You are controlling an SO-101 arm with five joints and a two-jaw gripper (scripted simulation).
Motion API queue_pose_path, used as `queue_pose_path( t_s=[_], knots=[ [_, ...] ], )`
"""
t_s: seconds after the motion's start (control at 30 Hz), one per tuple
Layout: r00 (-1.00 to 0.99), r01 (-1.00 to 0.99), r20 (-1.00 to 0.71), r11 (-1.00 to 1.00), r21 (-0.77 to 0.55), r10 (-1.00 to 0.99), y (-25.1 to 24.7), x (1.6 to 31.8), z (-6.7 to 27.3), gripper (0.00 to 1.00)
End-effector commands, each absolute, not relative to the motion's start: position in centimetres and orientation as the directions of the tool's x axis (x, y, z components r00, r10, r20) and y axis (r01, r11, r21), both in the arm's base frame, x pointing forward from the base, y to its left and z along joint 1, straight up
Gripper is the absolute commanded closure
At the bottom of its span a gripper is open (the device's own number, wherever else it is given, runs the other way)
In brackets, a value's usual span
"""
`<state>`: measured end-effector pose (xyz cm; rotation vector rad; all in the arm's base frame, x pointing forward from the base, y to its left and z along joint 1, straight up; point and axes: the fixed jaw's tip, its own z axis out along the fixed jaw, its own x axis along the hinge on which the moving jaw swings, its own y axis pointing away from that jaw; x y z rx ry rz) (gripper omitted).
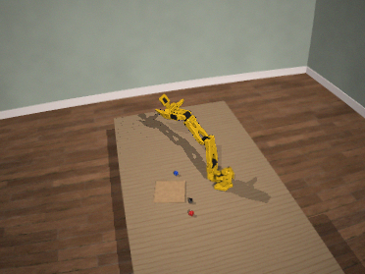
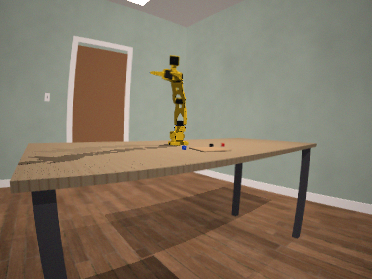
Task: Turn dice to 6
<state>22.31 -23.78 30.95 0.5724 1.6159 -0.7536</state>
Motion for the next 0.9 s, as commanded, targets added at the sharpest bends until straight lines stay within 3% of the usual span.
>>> queue_pose_path(
  t_s=[0.0, 0.87],
  knots=[
    [-0.172, 0.727, -0.984, 0.668, -0.158, -0.045, -23.7, 22.2, 31.1, 0.00],
    [-0.198, 0.718, -0.980, 0.679, -0.152, -0.011, -23.7, 22.6, 30.0, 0.03]
  ],
)
